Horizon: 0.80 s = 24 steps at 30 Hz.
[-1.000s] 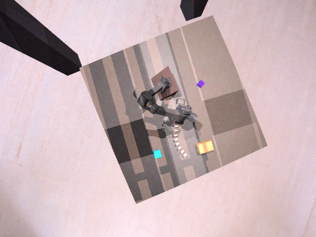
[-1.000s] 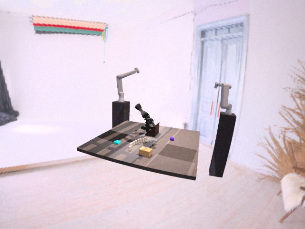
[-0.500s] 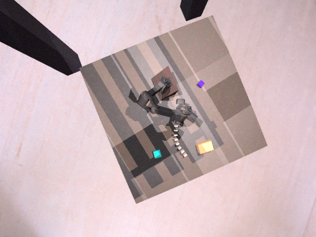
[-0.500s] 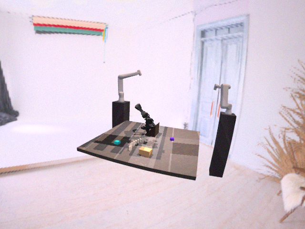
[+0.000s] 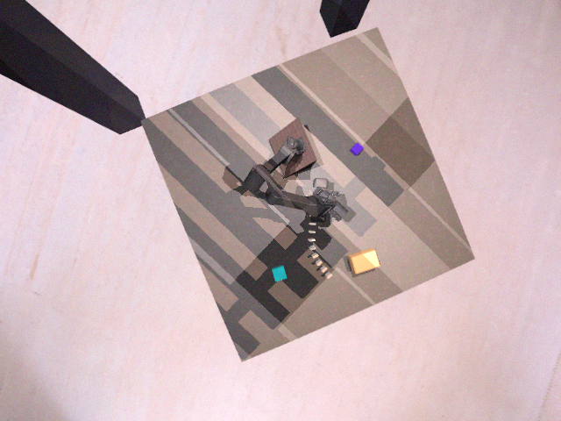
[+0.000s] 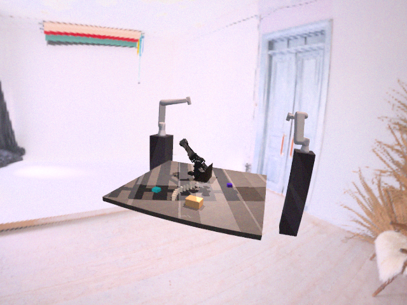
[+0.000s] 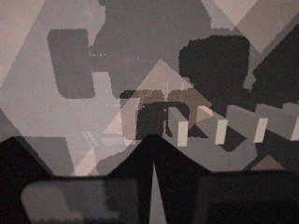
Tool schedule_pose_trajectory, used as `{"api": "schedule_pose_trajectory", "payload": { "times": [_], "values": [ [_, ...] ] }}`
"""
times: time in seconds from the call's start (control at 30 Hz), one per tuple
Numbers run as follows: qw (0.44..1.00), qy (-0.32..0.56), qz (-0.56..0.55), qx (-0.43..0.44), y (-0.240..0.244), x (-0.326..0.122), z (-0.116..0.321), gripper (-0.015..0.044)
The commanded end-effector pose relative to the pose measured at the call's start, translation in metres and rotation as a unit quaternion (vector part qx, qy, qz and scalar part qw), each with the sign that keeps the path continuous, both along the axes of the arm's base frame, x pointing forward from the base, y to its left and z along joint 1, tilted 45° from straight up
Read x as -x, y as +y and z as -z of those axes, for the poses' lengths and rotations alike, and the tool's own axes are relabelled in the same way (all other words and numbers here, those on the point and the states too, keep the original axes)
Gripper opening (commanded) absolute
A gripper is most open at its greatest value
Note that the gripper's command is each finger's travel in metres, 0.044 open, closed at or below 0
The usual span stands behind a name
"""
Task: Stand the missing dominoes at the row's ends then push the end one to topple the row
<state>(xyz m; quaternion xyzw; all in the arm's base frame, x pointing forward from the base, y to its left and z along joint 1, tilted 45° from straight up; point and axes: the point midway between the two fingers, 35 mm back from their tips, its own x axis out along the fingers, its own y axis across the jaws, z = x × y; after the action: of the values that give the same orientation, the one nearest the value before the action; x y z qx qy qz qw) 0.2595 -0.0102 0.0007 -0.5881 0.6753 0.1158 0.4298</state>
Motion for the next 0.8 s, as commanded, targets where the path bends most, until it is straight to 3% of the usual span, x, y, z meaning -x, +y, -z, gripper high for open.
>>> {"api": "schedule_pose_trajectory", "payload": {
  "times": [0.0,0.77],
  "values": [
    [1.0,0.014,0.005,0.01,-0.037,0.008,0.032,0.0],
    [1.0,0.014,0.005,0.01,-0.046,-0.019,0.025,0.0]
  ]
}}
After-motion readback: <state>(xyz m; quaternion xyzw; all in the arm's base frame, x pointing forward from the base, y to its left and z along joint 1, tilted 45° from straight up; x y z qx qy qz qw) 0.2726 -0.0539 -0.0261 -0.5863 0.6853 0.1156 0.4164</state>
